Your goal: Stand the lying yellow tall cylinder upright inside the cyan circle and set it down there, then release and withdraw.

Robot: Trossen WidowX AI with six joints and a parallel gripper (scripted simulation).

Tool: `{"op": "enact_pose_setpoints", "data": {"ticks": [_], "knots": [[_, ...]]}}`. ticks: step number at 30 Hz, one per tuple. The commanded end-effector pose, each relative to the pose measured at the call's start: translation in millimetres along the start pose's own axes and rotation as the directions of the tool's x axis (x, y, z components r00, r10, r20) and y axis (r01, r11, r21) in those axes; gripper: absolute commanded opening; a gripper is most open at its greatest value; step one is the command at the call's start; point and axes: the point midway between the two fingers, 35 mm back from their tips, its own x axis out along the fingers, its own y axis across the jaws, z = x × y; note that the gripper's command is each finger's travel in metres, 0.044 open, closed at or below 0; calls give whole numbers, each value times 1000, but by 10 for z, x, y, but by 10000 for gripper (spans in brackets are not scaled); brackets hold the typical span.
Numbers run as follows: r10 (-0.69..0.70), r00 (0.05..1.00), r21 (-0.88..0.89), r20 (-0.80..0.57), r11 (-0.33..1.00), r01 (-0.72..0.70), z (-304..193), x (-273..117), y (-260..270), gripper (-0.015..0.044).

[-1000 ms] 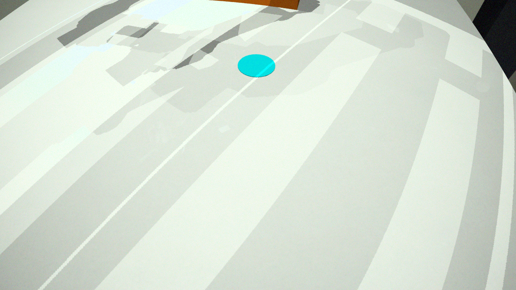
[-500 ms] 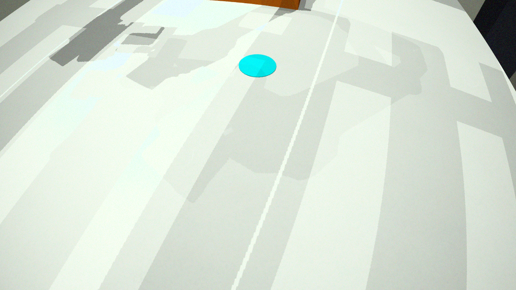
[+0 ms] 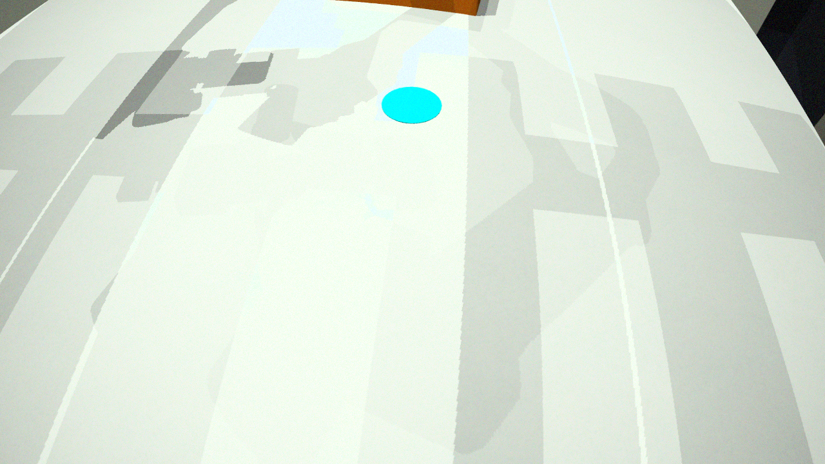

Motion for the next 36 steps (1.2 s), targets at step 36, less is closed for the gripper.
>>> {"op": "enact_pose_setpoints", "data": {"ticks": [36], "knots": [[7,1000,-530,-1,848,-6,526,-60,1081,105]]}}
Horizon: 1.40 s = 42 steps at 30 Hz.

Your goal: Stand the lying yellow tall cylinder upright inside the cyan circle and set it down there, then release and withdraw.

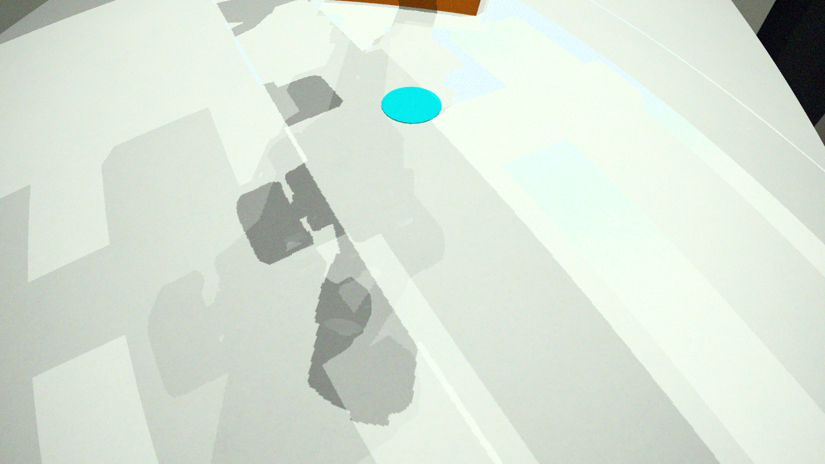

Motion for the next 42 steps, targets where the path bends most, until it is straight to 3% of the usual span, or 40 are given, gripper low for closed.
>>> {"op": "enact_pose_setpoints", "data": {"ticks": [1,24,42], "knots": [[2,1000,-51,-7,999,-2,74,9,71,105],[2,1000,-367,1,930,-2,533,-41,646,105],[46,994,-313,104,950,-11,657,100,606,105]]}}
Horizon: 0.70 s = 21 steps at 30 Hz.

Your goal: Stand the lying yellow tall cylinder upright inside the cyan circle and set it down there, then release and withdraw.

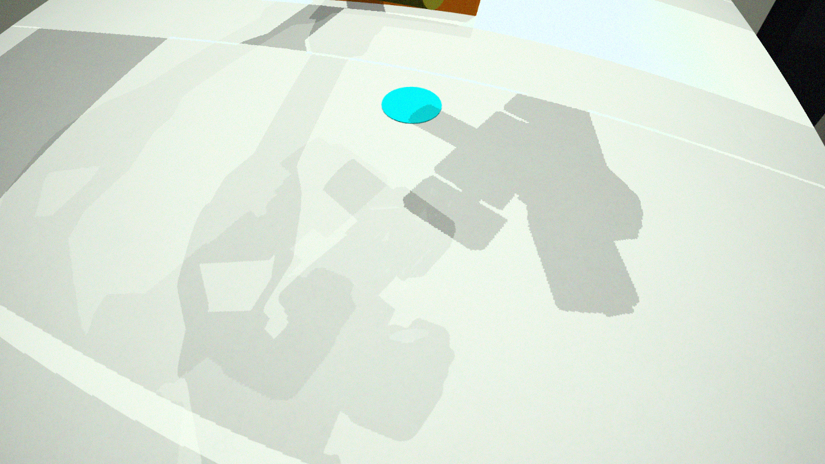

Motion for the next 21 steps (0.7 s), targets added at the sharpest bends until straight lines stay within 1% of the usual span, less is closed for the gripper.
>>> {"op": "enact_pose_setpoints", "data": {"ticks": [1,21], "knots": [[5,1000,16,24,1000,-6,11,41,-8,105],[4,986,81,168,997,-18,104,196,-117,105]]}}
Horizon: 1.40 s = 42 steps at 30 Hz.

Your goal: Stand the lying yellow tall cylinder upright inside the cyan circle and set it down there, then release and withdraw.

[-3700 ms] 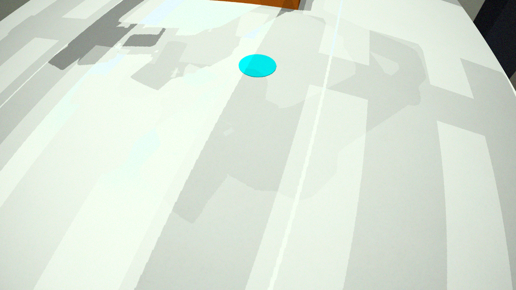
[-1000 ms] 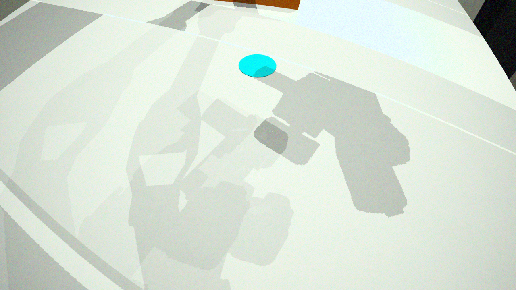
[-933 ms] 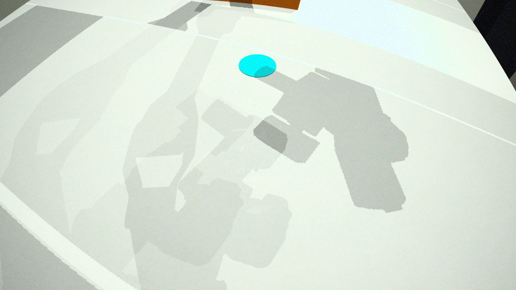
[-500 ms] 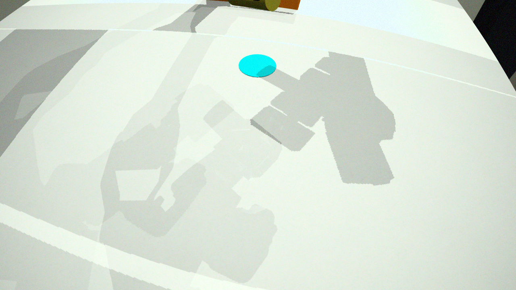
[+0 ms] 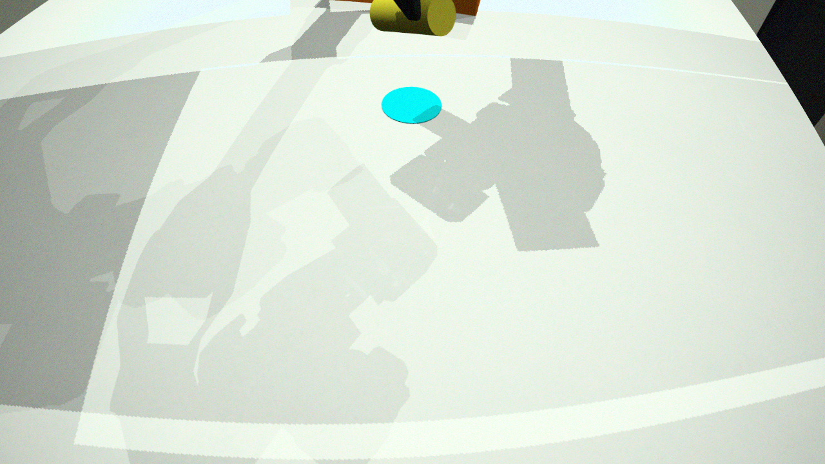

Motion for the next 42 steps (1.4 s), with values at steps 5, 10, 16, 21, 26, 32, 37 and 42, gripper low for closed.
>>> {"op": "enact_pose_setpoints", "data": {"ticks": [5,10,16,21,26,32,37,42], "knots": [[6,999,26,52,1000,-7,15,63,-28,105],[6,996,39,88,999,-10,31,94,-54,105],[6,991,55,131,998,-13,48,129,-84,105],[5,986,66,166,998,-16,61,154,-109,105],[4,980,77,201,997,-20,73,177,-133,105],[2,970,89,243,996,-25,85,201,-161,105],[1,961,97,277,995,-29,93,218,-184,105],[-1,951,105,310,994,-33,100,232,-206,105]]}}
